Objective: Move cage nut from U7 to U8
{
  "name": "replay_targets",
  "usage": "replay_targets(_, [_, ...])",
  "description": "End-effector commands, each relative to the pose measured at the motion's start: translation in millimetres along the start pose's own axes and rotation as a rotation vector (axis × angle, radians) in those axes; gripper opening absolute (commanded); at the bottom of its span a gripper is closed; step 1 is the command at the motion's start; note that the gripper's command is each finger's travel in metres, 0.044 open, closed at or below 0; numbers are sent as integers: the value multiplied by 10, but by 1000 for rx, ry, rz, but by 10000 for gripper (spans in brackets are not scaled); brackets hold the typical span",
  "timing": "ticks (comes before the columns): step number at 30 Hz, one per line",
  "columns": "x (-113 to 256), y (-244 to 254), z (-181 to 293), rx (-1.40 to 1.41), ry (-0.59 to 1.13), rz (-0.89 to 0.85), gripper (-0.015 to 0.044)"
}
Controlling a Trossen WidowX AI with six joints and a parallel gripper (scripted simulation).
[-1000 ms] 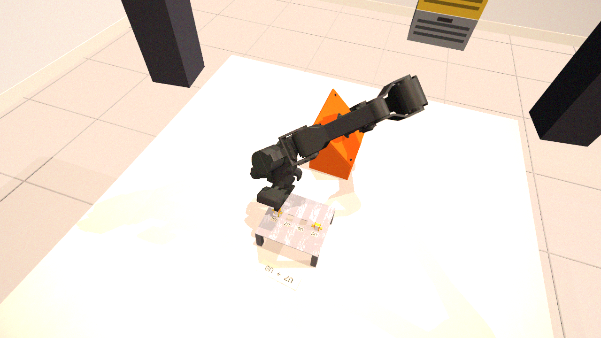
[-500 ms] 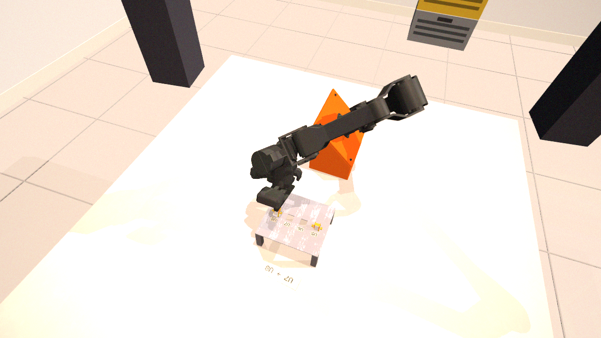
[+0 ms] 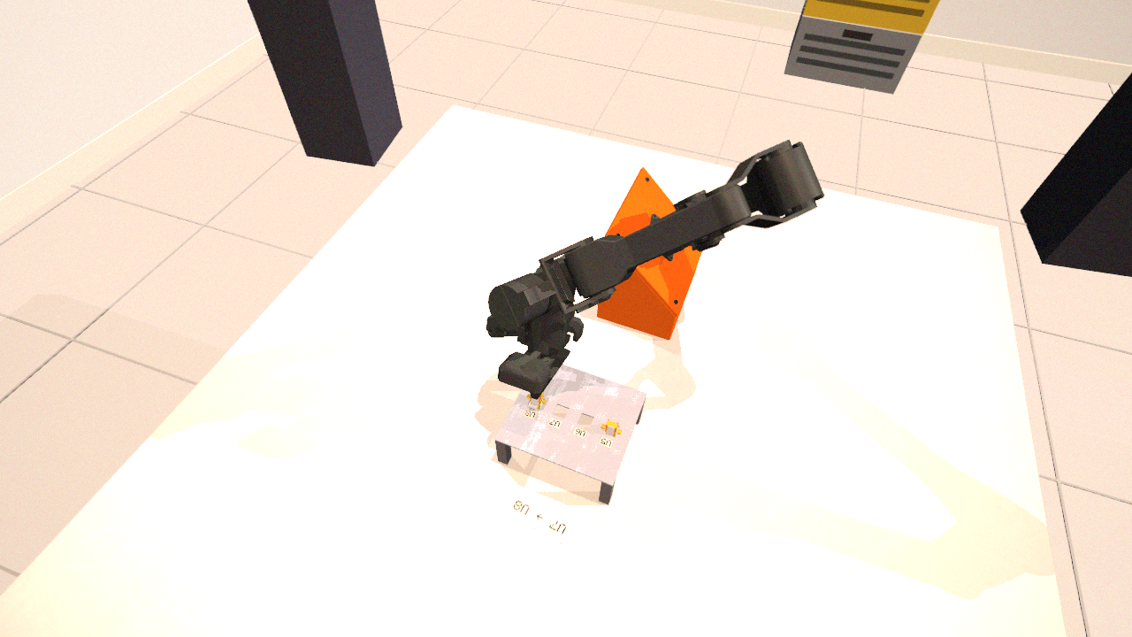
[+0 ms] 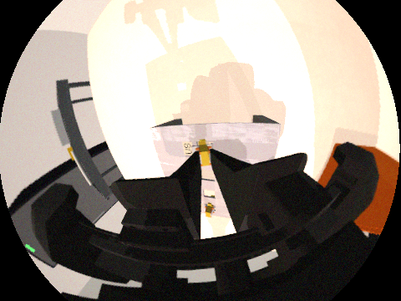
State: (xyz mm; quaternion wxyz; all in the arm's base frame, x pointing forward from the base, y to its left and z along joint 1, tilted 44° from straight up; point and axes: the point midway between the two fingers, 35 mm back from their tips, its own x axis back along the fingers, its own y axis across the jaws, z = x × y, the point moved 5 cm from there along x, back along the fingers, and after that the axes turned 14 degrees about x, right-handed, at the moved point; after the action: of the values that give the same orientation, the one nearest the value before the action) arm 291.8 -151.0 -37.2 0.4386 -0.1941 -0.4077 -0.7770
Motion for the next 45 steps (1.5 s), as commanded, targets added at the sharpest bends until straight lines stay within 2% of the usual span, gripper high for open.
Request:
replay_targets(1, [-1, -11, 6, -2, 2, -1, 26])
replay_targets(45, [-4, -60, 18, -2, -4, -26, 26])
